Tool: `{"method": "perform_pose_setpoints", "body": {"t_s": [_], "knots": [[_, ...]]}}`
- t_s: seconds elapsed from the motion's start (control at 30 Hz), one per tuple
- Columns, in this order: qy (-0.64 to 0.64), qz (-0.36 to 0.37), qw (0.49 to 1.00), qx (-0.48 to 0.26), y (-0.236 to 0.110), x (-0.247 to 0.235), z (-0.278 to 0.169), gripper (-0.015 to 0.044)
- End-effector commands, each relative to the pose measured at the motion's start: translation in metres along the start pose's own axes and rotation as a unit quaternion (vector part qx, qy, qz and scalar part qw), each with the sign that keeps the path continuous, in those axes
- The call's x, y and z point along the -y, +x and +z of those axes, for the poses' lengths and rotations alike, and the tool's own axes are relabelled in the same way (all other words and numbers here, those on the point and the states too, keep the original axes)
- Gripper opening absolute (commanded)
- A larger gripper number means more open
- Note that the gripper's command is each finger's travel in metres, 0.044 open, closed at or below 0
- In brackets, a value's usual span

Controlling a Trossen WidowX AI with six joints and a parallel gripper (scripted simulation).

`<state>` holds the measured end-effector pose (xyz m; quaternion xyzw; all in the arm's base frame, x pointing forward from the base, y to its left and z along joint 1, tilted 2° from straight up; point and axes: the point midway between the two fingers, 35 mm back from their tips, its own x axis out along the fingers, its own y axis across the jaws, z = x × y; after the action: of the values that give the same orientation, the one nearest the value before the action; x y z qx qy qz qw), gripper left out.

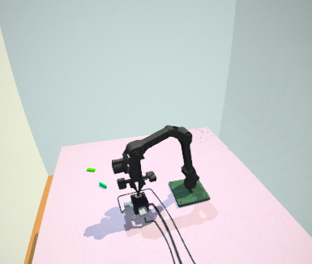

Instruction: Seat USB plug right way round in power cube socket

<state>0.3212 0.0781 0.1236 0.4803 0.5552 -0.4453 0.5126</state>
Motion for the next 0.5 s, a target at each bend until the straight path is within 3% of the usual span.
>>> {"method": "perform_pose_setpoints", "body": {"t_s": [0.0,0.47], "knots": [[-0.002,0.0,1.0,-0.002,0.0012,-0.0003,-0.0003,0.0],[-0.002,0.0,1.0,-0.002,0.0028,-0.0003,-0.0002,0.0]]}}
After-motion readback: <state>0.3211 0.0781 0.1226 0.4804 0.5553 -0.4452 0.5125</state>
